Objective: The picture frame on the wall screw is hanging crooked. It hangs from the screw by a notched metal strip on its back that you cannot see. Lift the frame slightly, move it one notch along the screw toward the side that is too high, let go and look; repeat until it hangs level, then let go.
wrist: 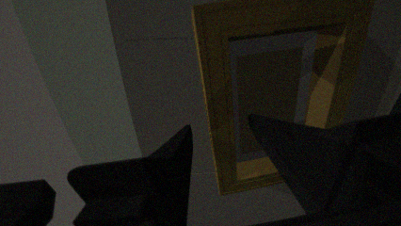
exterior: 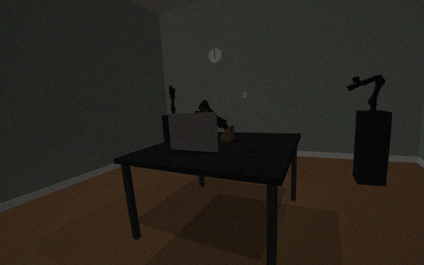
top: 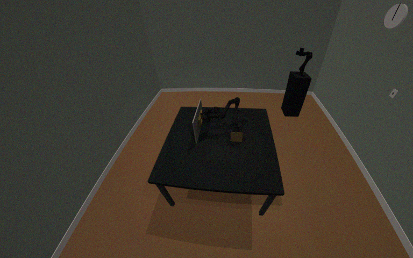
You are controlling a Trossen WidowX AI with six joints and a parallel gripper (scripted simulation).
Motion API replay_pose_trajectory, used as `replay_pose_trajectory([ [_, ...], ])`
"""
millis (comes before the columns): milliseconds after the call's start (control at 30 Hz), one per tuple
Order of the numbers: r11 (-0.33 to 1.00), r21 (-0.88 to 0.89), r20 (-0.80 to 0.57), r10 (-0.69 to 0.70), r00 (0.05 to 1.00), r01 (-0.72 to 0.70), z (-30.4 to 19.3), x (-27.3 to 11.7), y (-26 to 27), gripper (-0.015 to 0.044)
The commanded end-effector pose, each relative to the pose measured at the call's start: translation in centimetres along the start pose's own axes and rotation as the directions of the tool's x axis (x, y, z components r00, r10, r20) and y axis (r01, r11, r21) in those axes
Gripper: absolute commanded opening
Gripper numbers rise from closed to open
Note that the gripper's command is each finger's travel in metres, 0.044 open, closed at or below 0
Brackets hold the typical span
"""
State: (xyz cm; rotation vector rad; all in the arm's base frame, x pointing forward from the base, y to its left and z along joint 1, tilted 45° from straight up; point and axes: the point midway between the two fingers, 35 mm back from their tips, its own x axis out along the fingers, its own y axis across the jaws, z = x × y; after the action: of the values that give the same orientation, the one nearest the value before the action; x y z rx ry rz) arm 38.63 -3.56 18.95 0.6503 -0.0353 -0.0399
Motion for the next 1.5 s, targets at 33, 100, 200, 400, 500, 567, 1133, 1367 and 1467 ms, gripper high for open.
replay_pose_trajectory([
  [33, 1.0, 0.005, 0.004, -0.001, 1.0, 0.0, 0.09, 0.03, 0.02, 0.026],
  [100, 1.0, 0.005, 0.004, -0.001, 1.0, 0.0, 0.09, 0.03, 0.02, 0.026],
  [200, 1.0, 0.005, 0.004, -0.001, 1.0, 0.0, 0.09, 0.03, 0.02, 0.026],
  [400, 1.0, 0.005, 0.004, 0.0, 1.0, 0.0, 0.14, 0.05, 0.02, 0.026],
  [500, 1.0, 0.005, 0.004, 0.0, 1.0, 0.0, 0.14, 0.05, 0.02, 0.026],
  [567, 1.0, 0.005, 0.004, 0.0, 1.0, 0.0, 0.14, 0.05, 0.02, 0.0208],
  [1133, 1.0, 0.005, 0.004, 0.0, 1.0, 0.0, 0.14, 0.05, 0.02, 0.0],
  [1367, 1.0, 0.005, 0.004, -0.001, 1.0, 0.0, 0.11, 0.04, 0.09, 0.0],
  [1467, 1.0, 0.005, 0.004, -0.001, 1.0, 0.0, 0.09, 0.04, 0.17, 0.0],
])
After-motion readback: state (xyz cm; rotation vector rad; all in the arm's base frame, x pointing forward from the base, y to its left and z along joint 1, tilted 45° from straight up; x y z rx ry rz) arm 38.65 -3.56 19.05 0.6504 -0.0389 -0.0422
